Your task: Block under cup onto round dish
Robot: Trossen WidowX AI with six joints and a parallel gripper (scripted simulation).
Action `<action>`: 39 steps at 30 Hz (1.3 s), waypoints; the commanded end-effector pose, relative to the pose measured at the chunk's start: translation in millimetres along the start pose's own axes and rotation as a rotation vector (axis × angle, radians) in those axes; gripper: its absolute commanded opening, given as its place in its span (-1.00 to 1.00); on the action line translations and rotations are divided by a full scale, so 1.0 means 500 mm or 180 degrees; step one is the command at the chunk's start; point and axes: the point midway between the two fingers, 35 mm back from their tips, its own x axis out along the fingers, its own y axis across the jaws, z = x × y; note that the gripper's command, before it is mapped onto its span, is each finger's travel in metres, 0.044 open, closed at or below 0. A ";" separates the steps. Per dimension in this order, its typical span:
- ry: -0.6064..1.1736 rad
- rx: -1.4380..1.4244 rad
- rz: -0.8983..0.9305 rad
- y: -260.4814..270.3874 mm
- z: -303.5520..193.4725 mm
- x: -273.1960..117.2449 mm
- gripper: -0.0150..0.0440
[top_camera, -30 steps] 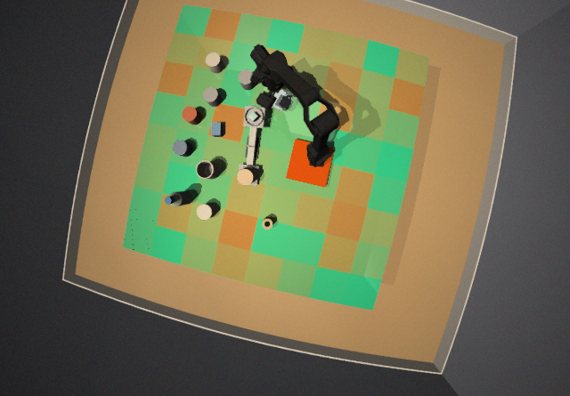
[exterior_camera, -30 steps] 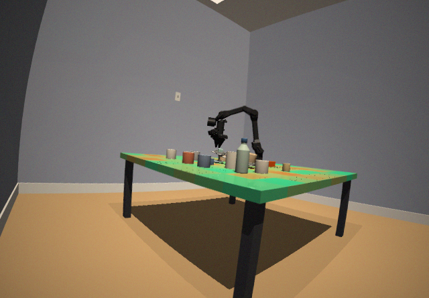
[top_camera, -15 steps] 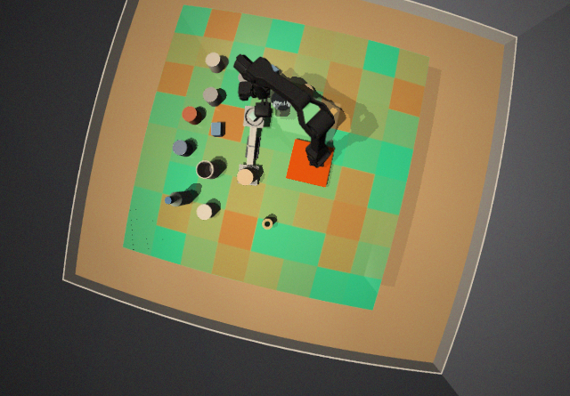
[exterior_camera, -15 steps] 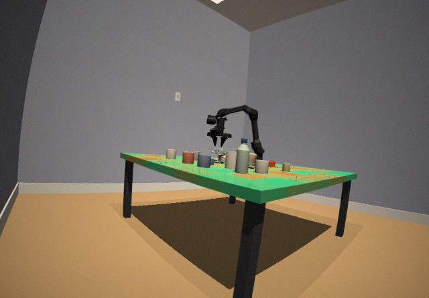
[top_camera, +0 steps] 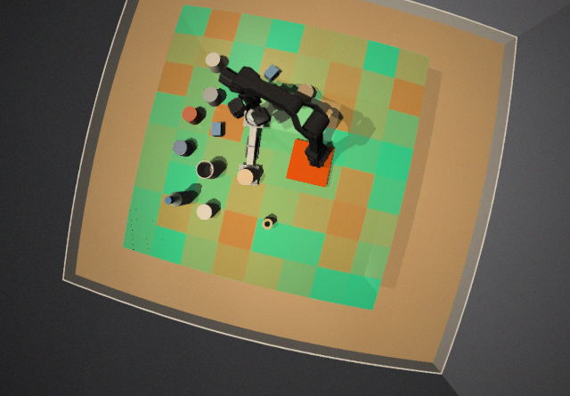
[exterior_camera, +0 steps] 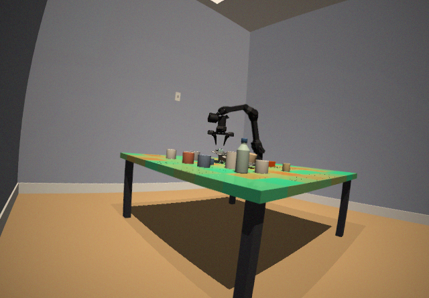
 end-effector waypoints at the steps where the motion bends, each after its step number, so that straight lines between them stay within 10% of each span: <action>1: 0.0009 -0.0412 -0.0002 0.007 0.025 -0.007 0.39; 39: 0.0013 -0.0793 0.0013 0.019 0.048 0.085 0.39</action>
